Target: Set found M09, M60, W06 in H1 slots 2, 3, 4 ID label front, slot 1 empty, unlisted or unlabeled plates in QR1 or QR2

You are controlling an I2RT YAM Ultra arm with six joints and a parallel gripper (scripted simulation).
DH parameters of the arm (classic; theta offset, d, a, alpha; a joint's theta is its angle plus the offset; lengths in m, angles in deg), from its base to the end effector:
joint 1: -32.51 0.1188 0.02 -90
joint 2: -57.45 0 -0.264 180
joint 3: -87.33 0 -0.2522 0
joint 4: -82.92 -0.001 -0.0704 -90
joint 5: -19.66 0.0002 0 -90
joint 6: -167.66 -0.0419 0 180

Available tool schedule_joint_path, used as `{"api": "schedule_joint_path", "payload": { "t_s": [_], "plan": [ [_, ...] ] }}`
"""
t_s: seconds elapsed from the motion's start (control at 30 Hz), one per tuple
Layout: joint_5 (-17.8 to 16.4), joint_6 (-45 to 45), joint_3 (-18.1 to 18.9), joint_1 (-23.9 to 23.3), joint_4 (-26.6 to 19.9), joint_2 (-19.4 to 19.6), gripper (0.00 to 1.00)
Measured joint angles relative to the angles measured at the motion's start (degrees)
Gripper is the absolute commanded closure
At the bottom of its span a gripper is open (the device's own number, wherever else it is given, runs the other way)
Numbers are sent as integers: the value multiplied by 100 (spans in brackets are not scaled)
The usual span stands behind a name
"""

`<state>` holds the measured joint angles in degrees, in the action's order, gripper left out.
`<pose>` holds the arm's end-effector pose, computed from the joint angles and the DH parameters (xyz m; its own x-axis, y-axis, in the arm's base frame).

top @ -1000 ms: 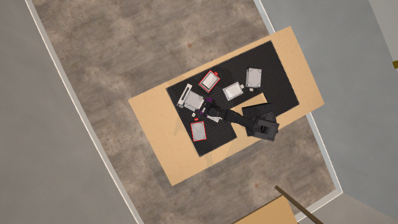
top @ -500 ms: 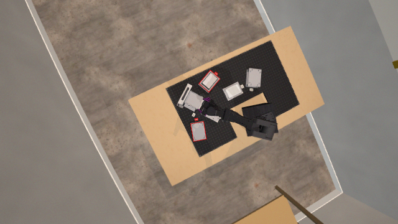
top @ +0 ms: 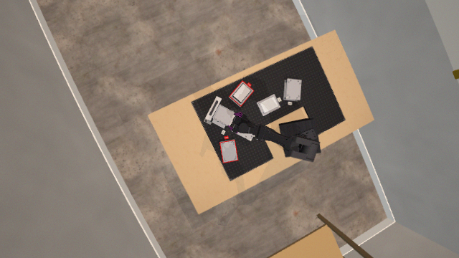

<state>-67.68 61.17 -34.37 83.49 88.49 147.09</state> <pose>0.2115 0.2595 0.2026 -0.4753 -0.1362 -0.8692 -0.6412 0.7301 0.2363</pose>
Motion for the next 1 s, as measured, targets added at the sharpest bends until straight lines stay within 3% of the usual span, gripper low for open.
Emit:
{"api": "schedule_joint_path", "payload": {
  "t_s": [0.33, 1.0],
  "plan": [
    [0, 0, -9, 0, 0, -7, 14],
    [90, -50, -540, 116, 59, -413, 14]
  ]
}}
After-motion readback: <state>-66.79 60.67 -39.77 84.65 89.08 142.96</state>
